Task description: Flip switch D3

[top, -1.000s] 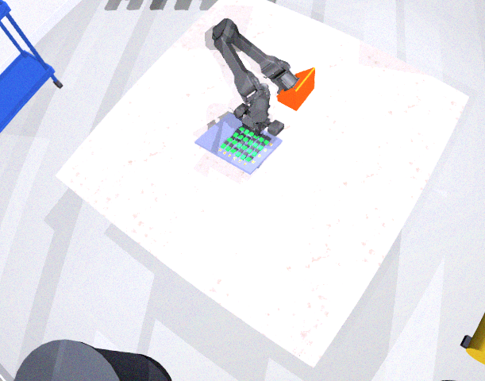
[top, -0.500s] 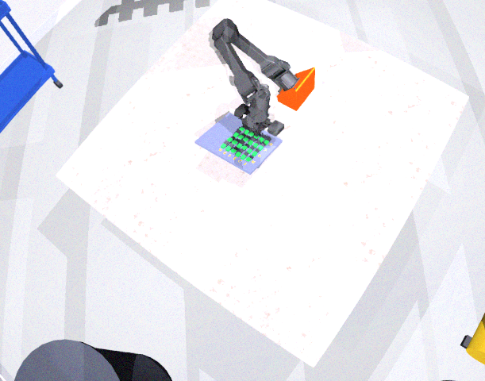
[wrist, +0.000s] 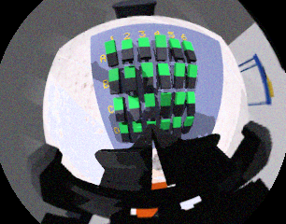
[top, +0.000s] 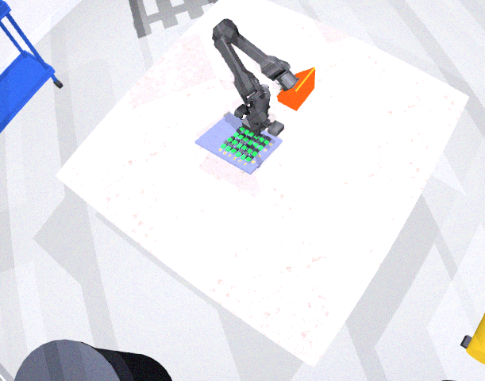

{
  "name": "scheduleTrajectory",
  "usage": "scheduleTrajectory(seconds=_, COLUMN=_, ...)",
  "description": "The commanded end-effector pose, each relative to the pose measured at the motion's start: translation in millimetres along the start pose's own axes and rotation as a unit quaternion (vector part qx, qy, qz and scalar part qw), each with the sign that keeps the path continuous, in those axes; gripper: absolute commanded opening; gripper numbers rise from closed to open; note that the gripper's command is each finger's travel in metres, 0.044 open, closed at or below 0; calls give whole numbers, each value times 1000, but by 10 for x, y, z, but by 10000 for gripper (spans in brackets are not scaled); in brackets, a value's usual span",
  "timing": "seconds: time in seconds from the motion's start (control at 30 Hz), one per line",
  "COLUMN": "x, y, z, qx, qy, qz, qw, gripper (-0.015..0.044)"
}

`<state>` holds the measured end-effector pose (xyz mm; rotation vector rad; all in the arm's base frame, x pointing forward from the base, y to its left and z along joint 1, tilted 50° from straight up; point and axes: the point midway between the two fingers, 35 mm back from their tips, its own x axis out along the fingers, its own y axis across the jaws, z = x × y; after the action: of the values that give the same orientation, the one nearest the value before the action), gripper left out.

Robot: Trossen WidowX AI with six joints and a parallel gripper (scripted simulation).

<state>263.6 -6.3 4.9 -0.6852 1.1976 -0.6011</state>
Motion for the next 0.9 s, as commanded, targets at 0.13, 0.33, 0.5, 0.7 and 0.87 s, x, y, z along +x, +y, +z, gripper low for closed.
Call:
scheduleTrajectory(seconds=0.13, x=21, y=-13, z=-1, qx=-1, qy=1, qz=-3, qw=1000, gripper=0)
scheduleTrajectory(seconds=0.33, x=29, y=-13, z=-1, qx=-1, qy=1, qz=-3, qw=1000, gripper=0)
scheduleTrajectory(seconds=0.5, x=36, y=-13, z=-1, qx=-1, qy=1, qz=-3, qw=1000, gripper=0)
scheduleTrajectory(seconds=0.7, x=-154, y=16, z=6, qx=0, qy=-3, qz=1, qw=1000, gripper=0)
scheduleTrajectory(seconds=0.87, x=-618, y=-1, z=-28, qx=-2, qy=-11, qz=-1, qw=1000, gripper=0)
